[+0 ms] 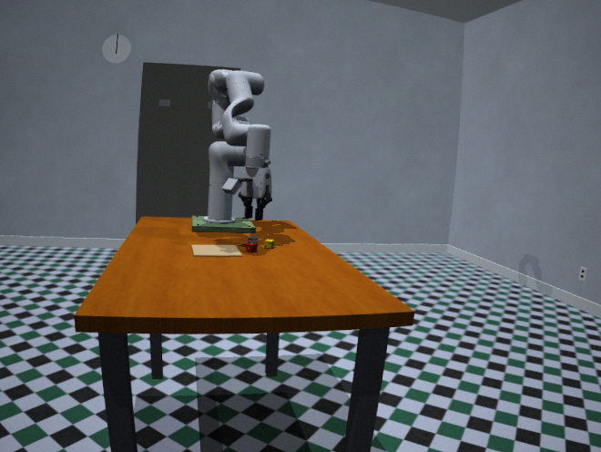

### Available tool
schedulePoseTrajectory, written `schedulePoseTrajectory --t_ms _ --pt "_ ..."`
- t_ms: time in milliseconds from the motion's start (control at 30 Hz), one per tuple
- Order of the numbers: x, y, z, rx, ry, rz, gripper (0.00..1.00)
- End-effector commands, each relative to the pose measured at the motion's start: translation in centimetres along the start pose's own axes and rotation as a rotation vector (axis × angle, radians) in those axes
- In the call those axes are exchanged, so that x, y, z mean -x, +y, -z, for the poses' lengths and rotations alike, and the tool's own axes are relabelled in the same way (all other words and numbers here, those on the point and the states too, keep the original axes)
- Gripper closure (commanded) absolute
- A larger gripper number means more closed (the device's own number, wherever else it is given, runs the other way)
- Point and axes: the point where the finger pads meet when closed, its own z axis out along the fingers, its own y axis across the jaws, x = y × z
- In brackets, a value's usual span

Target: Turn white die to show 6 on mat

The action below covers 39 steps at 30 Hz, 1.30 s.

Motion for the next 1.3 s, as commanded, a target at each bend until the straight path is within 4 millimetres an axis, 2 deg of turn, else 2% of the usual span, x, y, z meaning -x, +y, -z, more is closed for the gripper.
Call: schedulePoseTrajectory --t_ms 0,467,1267 --pt "-0.1 -0.1 0.1 -0.003 0.001 0.0 0.58" --pt "0.0 -0.1 -0.4 -0.003 0.001 0.0 0.58" --pt "-0.1 -0.1 -3.6 -0.003 0.001 0.0 0.58"
